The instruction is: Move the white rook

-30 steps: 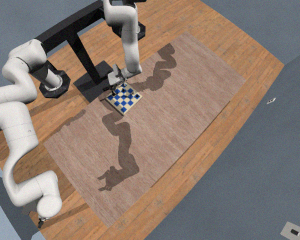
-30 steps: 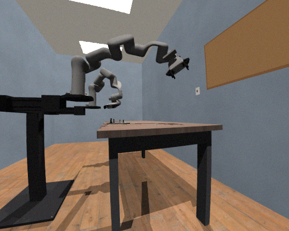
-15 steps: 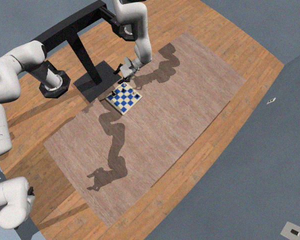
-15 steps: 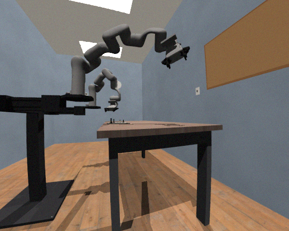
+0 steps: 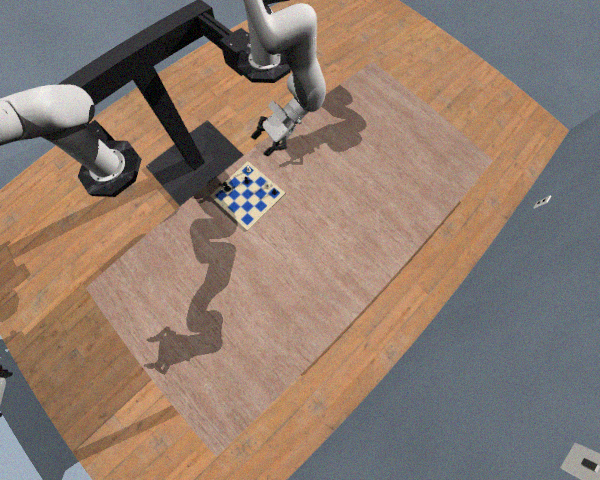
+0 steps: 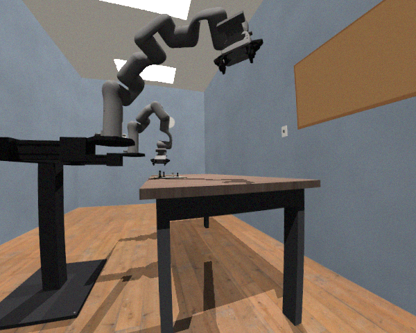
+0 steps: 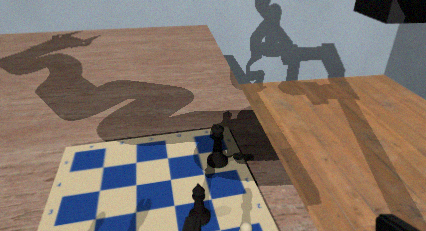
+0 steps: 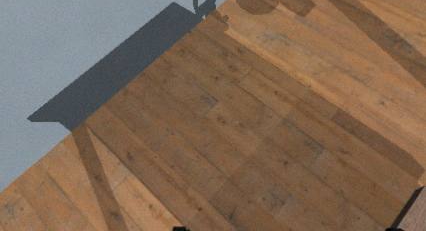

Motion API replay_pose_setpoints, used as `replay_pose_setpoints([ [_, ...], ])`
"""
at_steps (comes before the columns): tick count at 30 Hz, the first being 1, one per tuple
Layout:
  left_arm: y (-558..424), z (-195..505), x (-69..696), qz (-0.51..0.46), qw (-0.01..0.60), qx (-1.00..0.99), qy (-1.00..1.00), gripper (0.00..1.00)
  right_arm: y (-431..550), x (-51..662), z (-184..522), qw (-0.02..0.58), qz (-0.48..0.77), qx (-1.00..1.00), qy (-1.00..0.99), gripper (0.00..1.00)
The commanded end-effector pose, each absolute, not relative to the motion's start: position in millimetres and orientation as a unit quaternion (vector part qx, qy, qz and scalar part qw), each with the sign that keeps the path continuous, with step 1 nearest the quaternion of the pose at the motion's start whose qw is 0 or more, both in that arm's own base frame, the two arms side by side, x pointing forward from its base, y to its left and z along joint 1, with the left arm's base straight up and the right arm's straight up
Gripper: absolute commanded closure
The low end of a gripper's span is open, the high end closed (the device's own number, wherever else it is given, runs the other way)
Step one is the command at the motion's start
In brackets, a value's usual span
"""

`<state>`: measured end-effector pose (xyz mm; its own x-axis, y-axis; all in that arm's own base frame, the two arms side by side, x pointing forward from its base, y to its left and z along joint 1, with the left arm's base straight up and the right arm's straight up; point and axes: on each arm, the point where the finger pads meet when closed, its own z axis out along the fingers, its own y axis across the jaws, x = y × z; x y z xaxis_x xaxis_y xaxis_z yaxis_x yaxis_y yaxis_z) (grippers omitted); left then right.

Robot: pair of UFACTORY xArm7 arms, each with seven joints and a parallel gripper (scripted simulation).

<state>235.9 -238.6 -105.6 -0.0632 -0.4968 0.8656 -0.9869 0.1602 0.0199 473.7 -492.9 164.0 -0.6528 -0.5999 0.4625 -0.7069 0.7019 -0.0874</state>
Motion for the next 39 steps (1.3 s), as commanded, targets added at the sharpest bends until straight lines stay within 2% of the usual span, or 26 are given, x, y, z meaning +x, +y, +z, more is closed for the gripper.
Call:
replay_pose_setpoints([
  [1,-198,-116,243,0.316,0.364,0.59,-0.648,0.0,-507,439,177,0.191,0.107,0.39,-0.895,0.0],
  [17,-84,-147,255,0.305,0.3,0.661,-0.616,0.0,-531,309,209,0.145,0.029,0.47,-0.87,0.0],
  [30,-81,-147,255,0.304,0.299,0.663,-0.616,0.0,-517,196,233,0.088,-0.009,0.552,-0.829,0.0],
  [39,-81,-147,255,0.304,0.299,0.663,-0.616,0.0,-498,146,242,0.061,-0.015,0.592,-0.803,0.0],
])
